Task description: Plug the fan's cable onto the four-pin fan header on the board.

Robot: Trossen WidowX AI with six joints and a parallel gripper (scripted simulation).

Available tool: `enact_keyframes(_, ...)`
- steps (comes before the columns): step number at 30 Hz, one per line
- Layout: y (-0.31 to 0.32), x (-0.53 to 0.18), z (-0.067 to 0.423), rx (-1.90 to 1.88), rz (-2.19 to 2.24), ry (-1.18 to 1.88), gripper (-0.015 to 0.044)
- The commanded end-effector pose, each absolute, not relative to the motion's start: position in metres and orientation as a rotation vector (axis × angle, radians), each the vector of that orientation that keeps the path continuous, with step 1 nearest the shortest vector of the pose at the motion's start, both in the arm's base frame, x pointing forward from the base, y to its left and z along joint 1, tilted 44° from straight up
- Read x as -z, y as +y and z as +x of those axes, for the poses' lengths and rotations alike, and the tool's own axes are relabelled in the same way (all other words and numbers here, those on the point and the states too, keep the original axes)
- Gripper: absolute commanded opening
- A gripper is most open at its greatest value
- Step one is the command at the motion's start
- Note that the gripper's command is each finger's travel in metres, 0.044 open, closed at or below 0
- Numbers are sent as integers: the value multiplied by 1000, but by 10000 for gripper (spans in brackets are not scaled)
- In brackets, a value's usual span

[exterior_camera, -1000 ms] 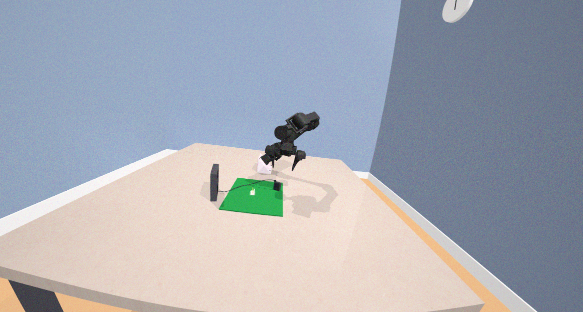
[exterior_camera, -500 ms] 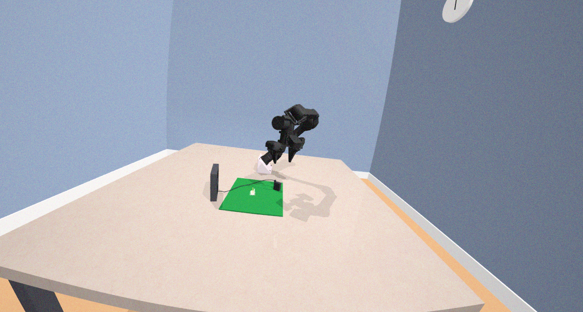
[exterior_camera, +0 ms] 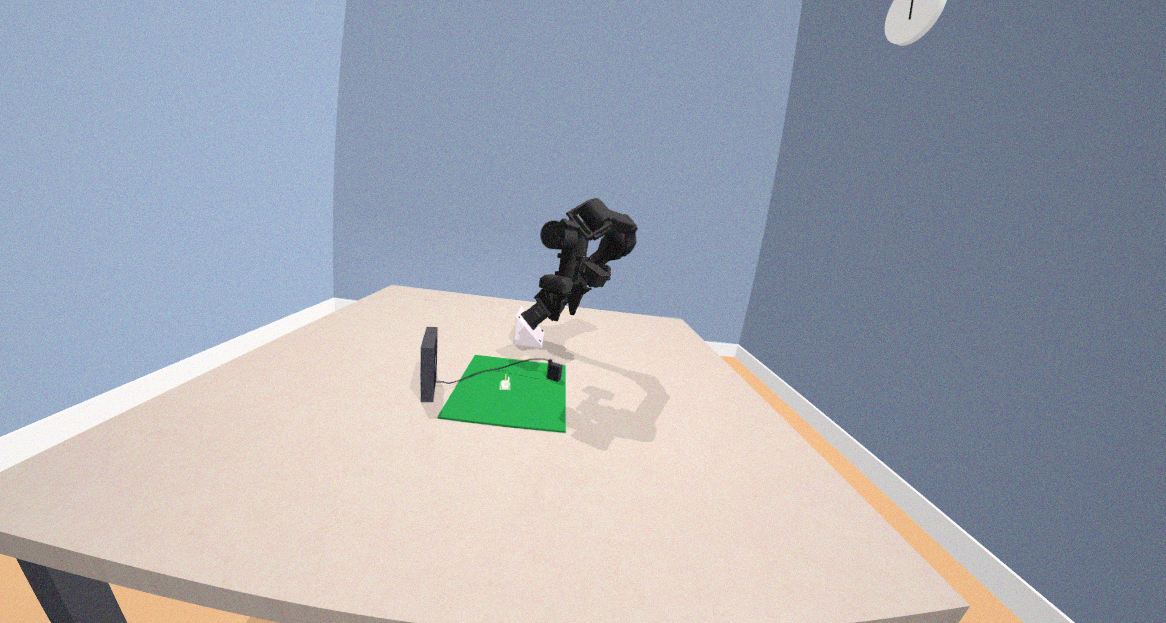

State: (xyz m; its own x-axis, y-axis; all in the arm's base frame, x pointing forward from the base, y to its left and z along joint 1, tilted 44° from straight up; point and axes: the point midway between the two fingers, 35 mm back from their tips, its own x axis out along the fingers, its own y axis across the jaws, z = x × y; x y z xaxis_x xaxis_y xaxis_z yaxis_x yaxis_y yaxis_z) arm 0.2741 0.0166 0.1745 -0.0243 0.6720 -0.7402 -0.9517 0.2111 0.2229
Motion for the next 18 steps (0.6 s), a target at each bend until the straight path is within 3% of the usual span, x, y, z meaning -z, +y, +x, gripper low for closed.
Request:
enact_keyframes(1,24,-165,276,-1368,-417,869,440)
enact_keyframes(8,81,-105,268,-1413,-383,891,440)
enact_keyframes(18,83,-103,268,-1415,-382,891,440)
